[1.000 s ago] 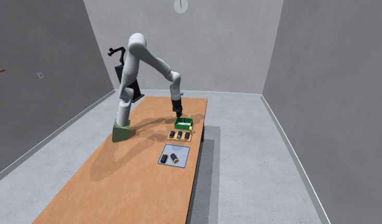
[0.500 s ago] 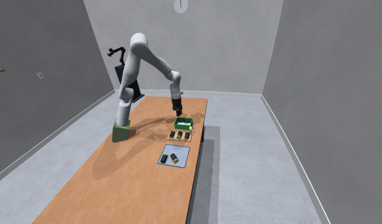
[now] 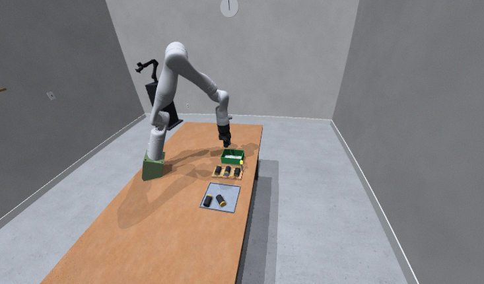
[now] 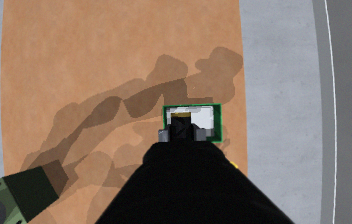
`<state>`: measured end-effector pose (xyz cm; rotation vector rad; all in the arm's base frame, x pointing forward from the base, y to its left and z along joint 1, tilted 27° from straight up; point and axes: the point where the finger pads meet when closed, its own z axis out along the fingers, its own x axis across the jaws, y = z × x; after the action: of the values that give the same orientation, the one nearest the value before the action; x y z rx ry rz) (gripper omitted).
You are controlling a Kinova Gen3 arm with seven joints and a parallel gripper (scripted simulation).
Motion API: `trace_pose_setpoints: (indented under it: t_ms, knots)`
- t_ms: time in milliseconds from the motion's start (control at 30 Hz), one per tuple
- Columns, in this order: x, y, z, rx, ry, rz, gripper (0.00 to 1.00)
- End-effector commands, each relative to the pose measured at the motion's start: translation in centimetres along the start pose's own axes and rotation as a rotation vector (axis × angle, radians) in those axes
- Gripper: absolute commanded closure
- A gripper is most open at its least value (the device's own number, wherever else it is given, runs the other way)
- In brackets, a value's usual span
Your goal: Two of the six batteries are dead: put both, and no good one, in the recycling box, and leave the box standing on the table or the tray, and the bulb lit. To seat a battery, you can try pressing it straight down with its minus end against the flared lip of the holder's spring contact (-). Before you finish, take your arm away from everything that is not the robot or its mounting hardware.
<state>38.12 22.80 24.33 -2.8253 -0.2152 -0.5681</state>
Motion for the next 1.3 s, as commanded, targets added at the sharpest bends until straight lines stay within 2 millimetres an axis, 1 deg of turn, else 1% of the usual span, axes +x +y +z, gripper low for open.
trace_pose_setpoints:
  t_ms: [0,267,367,467,533,800,933,1267]
  knots:
    - [0.0,0.0,0.0,0.0,0.001,0.0,0.43]
    - [0.0,0.0,0.1,0.0,0.001,0.0,0.43]
    - [0.0,0.0,0.6,0.0,0.001,0.0,0.43]
    - [0.0,0.0,1.5,0.0,0.001,0.0,0.43]
    - [0.0,0.0,1.5,0.0,0.001,0.0,0.43]
    - [0.0,0.0,5.2,0.0,0.001,0.0,0.43]
    - [0.0,0.0,6.3,0.0,0.001,0.0,0.43]
    - [0.0,0.0,6.5,0.0,0.001,0.0,0.43]
